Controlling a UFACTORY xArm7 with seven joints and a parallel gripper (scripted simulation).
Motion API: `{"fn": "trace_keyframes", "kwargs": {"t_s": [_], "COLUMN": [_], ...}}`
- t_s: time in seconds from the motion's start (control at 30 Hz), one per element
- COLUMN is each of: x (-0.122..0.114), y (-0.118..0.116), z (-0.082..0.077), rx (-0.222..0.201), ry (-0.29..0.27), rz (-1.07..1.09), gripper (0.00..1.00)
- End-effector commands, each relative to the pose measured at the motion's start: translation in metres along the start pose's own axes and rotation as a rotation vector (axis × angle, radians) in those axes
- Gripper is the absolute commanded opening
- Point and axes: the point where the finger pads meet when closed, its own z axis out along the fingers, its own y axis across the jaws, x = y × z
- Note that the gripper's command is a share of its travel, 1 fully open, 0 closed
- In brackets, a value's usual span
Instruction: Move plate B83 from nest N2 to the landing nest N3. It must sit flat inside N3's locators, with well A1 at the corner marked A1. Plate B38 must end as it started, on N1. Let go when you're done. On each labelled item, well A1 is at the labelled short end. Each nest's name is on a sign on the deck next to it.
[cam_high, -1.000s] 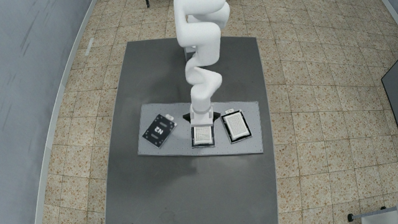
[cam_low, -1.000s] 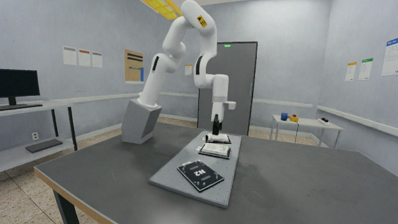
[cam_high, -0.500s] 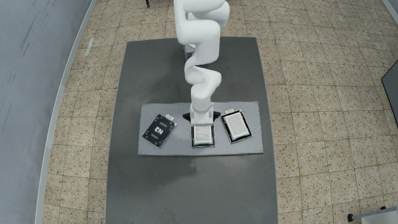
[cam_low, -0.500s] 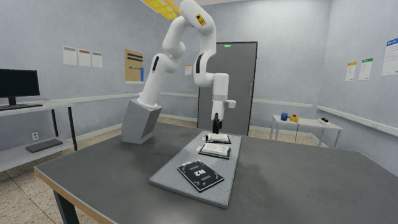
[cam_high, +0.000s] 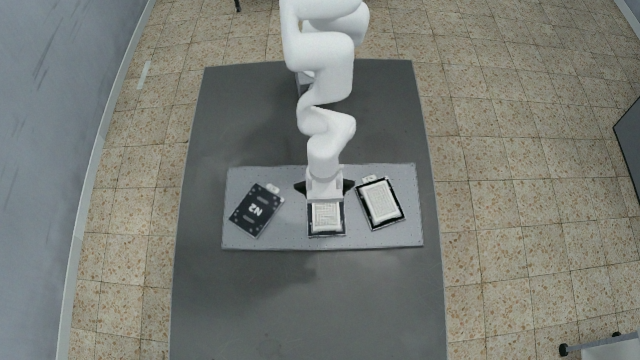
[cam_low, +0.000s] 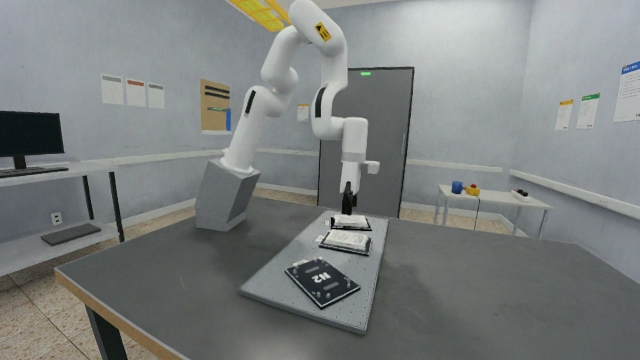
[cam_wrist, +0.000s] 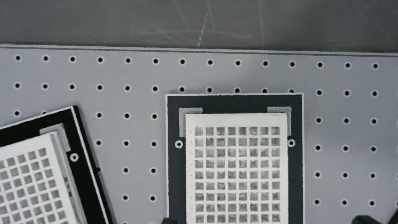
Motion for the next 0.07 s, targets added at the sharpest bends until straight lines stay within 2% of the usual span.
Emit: {"fn": "trace_keyframes", "kwargs": {"t_s": [0.0, 0.03], "x": [0.0014, 0.0014], "y": [0.0001, 0.0001], "z": [-0.0008, -0.0008], "rx": [0.0, 0.0], "ry": [0.003, 0.003], "rz": [0.0, 0.0], "gripper": [1.0, 1.0]}}
